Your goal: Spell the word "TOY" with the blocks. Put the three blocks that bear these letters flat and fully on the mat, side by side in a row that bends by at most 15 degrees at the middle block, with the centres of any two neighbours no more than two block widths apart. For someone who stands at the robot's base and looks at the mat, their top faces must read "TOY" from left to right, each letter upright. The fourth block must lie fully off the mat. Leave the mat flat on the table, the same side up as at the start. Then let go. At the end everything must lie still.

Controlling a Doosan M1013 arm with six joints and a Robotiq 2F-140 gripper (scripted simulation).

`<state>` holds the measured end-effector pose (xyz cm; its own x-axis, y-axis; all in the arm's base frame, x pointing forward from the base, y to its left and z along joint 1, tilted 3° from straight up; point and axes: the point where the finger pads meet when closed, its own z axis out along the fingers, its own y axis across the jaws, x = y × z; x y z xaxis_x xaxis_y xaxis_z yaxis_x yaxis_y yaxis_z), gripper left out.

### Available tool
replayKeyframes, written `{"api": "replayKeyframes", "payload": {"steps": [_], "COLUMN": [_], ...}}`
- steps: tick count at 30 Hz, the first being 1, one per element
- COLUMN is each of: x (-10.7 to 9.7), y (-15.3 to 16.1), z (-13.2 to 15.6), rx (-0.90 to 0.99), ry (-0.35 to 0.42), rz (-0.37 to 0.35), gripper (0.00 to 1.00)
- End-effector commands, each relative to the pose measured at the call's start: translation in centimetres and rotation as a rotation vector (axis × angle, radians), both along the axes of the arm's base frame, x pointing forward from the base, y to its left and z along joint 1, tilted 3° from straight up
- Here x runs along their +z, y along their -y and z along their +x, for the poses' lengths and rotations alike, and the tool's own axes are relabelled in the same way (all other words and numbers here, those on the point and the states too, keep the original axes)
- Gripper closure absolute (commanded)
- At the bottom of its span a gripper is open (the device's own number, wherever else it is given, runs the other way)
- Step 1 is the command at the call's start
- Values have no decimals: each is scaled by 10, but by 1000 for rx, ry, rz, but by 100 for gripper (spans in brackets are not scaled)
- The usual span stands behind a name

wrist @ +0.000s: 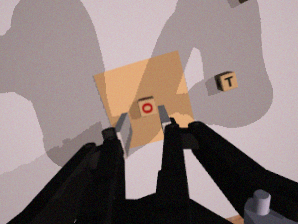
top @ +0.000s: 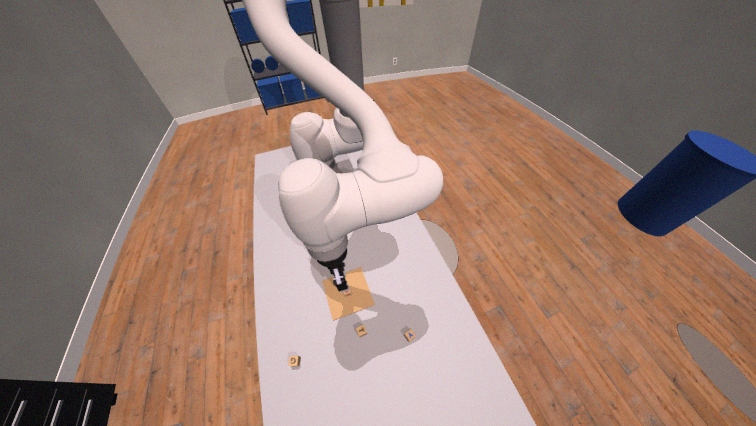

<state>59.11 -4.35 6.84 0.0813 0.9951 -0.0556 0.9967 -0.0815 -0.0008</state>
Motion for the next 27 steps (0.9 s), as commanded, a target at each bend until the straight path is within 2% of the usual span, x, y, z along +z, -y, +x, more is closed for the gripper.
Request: {"api": "replayKeyframes", "payload": {"steps": [1,7,8,27], "x": [19,21,21,21], "y": [-3,-3,-3,-3], "z": [2,2,2,2], "rx": [2,2,2,2], "ry": [4,4,4,4], "rz": [2,2,2,2], "gripper": [75,75,0,0]}}
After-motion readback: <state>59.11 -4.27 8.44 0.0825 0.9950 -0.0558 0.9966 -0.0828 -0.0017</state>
